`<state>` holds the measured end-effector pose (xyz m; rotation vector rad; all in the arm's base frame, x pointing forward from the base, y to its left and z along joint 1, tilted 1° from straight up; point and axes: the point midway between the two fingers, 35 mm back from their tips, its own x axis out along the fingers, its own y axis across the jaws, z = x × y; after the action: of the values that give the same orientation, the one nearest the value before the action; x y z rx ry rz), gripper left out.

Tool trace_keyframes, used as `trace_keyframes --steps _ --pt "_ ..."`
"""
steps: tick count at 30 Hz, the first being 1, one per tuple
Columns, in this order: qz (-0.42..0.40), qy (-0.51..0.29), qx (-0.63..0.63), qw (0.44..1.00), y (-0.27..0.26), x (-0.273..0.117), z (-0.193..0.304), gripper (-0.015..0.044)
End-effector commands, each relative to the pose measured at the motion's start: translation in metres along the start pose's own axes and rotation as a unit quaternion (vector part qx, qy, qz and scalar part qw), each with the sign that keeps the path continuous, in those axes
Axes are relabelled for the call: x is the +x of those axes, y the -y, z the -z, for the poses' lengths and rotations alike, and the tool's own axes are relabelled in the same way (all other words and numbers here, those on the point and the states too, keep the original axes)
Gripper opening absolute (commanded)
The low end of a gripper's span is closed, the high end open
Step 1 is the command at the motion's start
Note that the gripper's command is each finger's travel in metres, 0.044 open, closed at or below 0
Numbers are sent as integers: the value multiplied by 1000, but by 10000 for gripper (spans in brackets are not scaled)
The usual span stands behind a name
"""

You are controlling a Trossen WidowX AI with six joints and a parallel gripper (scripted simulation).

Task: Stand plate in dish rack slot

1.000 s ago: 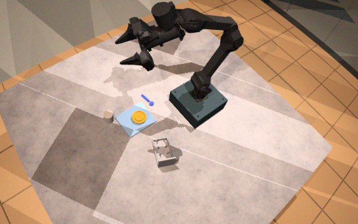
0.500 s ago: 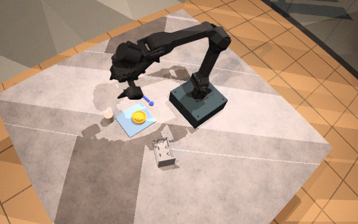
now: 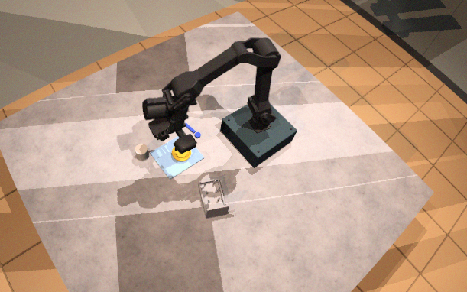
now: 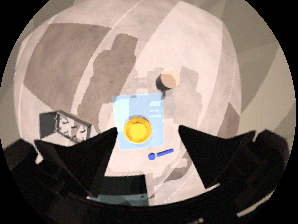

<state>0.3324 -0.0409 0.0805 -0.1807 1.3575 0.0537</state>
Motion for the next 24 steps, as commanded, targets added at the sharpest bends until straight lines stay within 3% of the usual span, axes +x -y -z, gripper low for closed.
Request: trace_keyframes --steps 1,24 --pt "-29 -62 -12 998 -10 29 27 400" --pt "-40 -84 -15 996 -18 63 40 400"
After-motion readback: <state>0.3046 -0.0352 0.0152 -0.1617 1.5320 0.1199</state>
